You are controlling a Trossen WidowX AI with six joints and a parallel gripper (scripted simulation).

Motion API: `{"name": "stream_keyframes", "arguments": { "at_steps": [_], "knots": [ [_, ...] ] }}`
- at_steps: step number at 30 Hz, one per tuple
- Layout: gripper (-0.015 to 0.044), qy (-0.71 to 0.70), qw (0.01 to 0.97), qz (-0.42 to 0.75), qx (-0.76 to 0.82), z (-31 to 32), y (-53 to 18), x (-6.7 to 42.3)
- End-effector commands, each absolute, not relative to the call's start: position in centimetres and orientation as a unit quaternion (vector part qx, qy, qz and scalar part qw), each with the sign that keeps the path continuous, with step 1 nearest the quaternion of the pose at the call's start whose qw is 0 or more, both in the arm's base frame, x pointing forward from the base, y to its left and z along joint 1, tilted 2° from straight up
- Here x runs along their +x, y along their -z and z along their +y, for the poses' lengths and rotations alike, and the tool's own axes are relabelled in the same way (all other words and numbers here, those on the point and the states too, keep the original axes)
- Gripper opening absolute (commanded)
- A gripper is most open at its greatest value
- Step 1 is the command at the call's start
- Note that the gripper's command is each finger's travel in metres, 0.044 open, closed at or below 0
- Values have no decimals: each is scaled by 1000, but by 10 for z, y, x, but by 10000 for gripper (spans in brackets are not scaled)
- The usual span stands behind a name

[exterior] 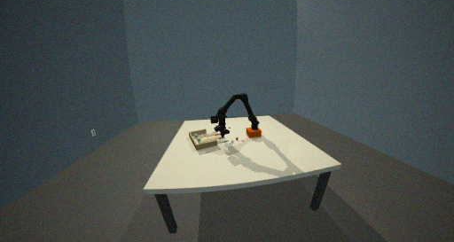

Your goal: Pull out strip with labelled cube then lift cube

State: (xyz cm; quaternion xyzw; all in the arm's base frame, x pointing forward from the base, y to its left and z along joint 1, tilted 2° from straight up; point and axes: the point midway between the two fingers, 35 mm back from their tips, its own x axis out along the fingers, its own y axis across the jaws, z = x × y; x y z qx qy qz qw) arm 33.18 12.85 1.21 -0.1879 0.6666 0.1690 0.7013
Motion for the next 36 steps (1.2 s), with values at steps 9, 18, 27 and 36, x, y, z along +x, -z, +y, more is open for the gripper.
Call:
{"name": "stream_keyframes", "arguments": {
  "at_steps": [9, 18, 27, 36],
  "knots": [
    [0, -172, 698, 669, -189, 129, 11, 329],
    [0, -172, 698, 669, -189, 129, 13, 328],
    [0, -172, 698, 669, -189, 129, 13, 328],
    [0, -172, 698, 669, -189, 129, 13, 328]
  ]
}}
